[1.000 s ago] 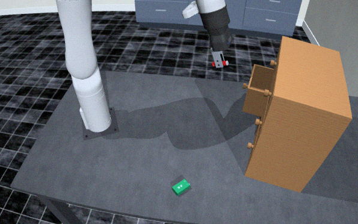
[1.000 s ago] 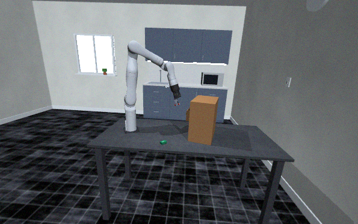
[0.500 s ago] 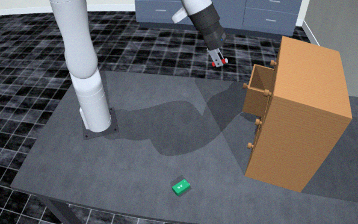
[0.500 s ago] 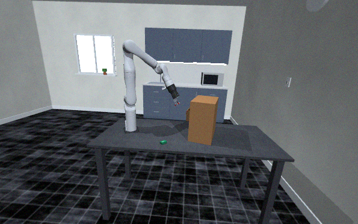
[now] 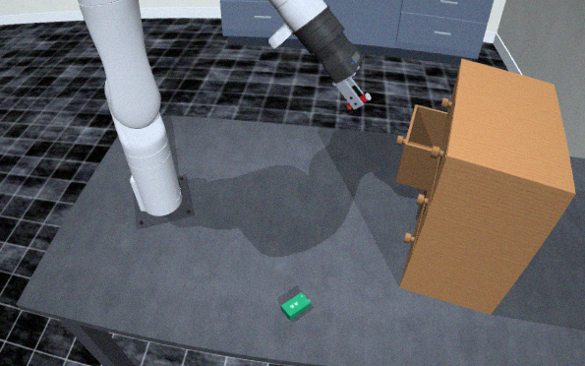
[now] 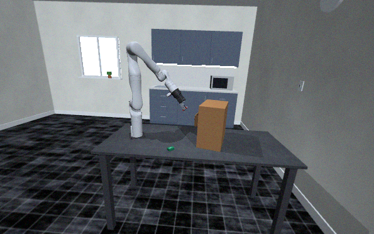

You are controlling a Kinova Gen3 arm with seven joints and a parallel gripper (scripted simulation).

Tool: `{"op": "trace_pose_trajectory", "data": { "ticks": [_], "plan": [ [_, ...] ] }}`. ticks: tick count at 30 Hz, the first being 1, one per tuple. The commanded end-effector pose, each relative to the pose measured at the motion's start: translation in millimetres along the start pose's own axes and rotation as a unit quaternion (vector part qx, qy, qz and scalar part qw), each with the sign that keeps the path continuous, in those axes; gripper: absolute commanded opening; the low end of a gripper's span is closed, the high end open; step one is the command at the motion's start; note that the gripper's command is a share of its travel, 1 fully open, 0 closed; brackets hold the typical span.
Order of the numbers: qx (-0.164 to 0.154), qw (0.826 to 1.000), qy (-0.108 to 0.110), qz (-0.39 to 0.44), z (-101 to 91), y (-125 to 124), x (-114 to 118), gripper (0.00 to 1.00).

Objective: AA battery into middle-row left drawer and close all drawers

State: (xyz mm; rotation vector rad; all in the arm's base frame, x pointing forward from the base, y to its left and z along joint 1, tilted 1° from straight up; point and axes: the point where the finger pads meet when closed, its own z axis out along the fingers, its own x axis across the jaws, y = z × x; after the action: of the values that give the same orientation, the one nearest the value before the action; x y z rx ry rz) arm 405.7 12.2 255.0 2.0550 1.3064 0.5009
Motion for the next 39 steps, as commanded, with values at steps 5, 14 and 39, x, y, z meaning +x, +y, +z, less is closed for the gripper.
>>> {"op": "trace_pose_trajectory", "data": {
  "ticks": [5,14,39],
  "plan": [
    [-0.049,0.999,-0.002,-0.002,-0.9,-6.5,0.0,0.31],
    [-0.098,0.995,0.001,0.001,-1.1,-4.8,-0.2,0.31],
    [-0.21,0.978,-0.005,0.007,-2.0,-6.7,0.4,0.31]
  ]
}}
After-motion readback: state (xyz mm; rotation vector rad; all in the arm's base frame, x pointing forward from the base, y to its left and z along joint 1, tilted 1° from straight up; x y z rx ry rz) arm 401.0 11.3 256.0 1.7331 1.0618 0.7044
